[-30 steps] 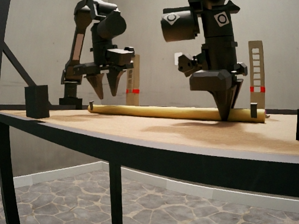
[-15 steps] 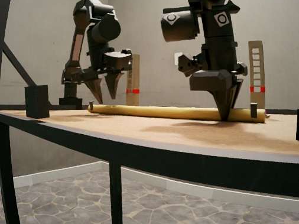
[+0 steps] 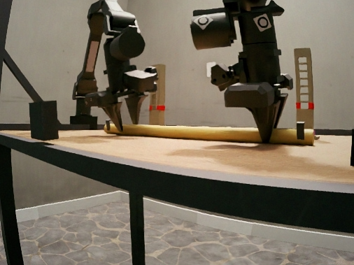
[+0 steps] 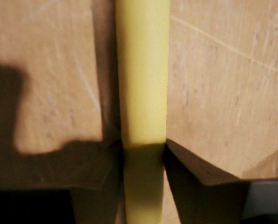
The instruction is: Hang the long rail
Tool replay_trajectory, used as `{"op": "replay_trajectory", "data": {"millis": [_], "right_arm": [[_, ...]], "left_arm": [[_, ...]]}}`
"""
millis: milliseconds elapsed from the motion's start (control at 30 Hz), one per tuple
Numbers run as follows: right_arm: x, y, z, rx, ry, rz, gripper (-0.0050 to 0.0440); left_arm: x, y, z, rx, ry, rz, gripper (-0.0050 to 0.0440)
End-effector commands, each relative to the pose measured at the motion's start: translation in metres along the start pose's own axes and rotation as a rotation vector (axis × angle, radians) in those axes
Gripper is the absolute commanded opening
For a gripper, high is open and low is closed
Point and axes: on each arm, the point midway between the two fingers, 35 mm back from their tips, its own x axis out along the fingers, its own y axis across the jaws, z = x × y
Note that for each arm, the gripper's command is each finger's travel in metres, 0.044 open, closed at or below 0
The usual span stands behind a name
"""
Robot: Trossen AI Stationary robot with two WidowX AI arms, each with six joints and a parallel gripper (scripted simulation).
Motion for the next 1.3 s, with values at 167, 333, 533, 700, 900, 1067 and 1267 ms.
{"op": "replay_trajectory", "data": {"millis": [167, 333, 533, 700, 900, 1067, 1267], "right_arm": [[-0.0059, -0.0005, 0.0049, 0.005, -0.023, 0.006, -0.0050], [-0.0059, -0.0005, 0.0049, 0.005, -0.023, 0.006, -0.0050], [-0.0059, -0.0005, 0.0049, 0.005, -0.023, 0.006, -0.0050], [-0.0059, -0.0005, 0.0049, 0.005, -0.023, 0.006, -0.0050], [-0.0059, -0.0005, 0.0049, 0.005, -0.023, 0.006, -0.0050], [-0.0059, -0.0005, 0.0049, 0.005, -0.023, 0.006, -0.0050], [-0.0069, -0.0008, 0.0049, 0.005, -0.023, 0.006, -0.0050]], "left_arm": [[0.0097, 0.0004, -0.0009, 0.004, 0.002, 0.003, 0.0225], [0.0093, -0.0001, -0.0006, 0.004, 0.001, 0.003, 0.0225], [0.0093, 0.0000, -0.0008, 0.005, 0.002, 0.003, 0.0195], [0.0021, 0.0001, 0.0034, -0.004, -0.019, -0.006, 0.0155], [0.0021, 0.0001, 0.0034, -0.004, -0.019, -0.006, 0.0115], [0.0021, 0.0001, 0.0034, -0.004, -0.019, -0.006, 0.0102], [0.0010, 0.0003, 0.0033, -0.004, -0.019, -0.006, 0.0027]]}}
